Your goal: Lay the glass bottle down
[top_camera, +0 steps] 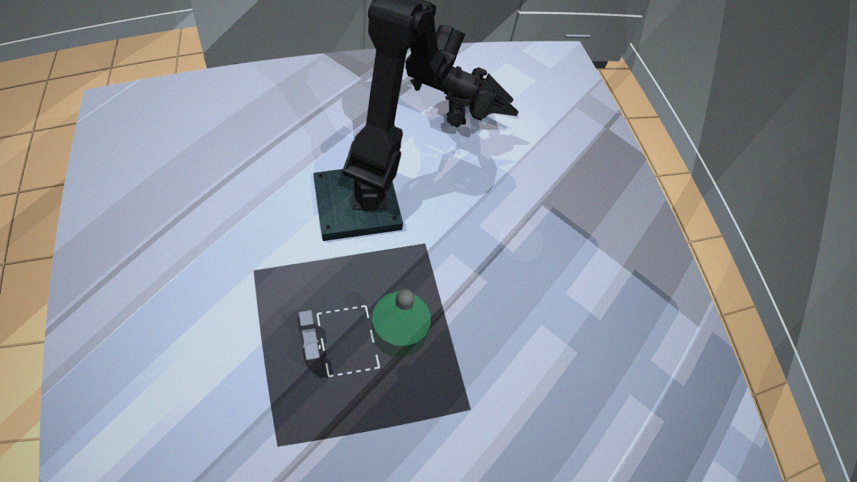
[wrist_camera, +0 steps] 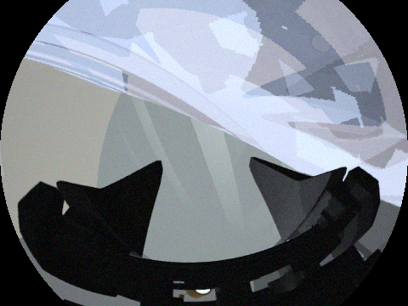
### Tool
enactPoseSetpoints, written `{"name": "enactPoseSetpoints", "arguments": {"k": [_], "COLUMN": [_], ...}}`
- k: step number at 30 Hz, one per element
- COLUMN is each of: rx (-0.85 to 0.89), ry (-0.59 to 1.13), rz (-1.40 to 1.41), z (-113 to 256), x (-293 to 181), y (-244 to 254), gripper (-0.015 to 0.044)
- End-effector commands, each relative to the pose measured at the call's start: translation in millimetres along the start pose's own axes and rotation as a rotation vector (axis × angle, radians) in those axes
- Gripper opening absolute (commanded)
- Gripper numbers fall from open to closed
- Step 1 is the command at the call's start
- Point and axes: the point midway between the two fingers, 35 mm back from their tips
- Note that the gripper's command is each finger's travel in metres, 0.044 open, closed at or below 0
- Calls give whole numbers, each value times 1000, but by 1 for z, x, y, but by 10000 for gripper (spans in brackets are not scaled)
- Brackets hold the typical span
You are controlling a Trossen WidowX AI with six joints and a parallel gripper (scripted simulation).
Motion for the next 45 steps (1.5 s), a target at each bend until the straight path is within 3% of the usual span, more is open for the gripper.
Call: {"name": "enactPoseSetpoints", "arguments": {"k": [1, 9, 14, 24, 35, 45], "rx": [2, 39, 155, 399, 776, 1177], "ry": [-6, -144, -283, -511, -649, -696], "rz": [-6, -206, -438, -857, -1392, -1946], "z": [-2, -48, -91, -128, -95, -2], "x": [0, 12, 32, 86, 157, 211], "y": [1, 37, 94, 210, 337, 419], "gripper": [426, 440, 440, 440, 440, 440]}}
Point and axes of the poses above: the point midway between the two fingers, 35 mm back from their tips, its own z axis back along the fingers, its own y axis across the jaws, x = y × z, and after that the axes turned 14 degrees about z, right-handed
